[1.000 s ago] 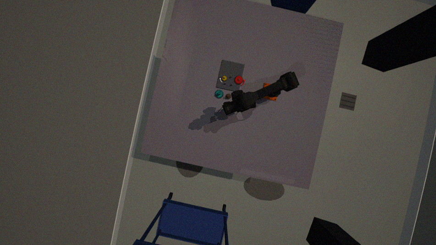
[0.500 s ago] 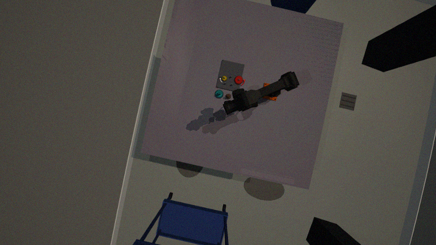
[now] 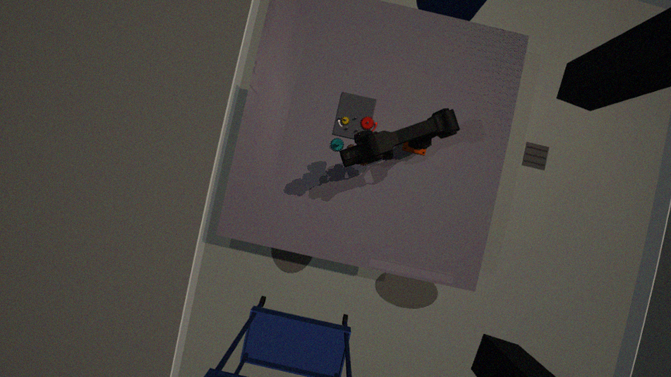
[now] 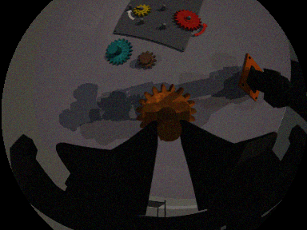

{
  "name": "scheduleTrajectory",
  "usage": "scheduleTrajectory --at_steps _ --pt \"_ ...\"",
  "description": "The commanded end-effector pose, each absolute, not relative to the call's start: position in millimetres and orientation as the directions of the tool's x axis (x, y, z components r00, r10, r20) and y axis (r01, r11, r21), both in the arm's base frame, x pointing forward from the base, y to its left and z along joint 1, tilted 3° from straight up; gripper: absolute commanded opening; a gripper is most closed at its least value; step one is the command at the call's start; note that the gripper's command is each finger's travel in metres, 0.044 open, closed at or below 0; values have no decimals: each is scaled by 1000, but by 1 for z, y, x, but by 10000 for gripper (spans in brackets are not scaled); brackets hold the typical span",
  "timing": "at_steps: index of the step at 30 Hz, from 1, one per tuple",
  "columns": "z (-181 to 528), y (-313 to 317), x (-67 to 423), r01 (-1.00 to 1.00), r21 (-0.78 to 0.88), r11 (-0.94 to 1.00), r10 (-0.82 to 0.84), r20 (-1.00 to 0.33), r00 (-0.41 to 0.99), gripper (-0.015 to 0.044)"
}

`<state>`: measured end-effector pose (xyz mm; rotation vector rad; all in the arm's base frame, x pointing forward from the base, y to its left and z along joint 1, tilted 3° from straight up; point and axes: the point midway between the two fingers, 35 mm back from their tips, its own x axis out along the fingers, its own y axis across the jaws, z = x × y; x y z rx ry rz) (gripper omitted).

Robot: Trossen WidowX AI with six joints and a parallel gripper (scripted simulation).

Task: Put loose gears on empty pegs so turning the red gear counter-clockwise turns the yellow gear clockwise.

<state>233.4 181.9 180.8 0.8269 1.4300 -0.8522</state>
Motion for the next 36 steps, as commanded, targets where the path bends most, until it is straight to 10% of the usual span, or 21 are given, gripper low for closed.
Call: scheduleTrajectory --at_steps 1,36 --pt "177 175 238 878 -22 479 -2 -1000 -24 0" --pt "139 110 277 869 -29 494 -13 -1000 -27 0"
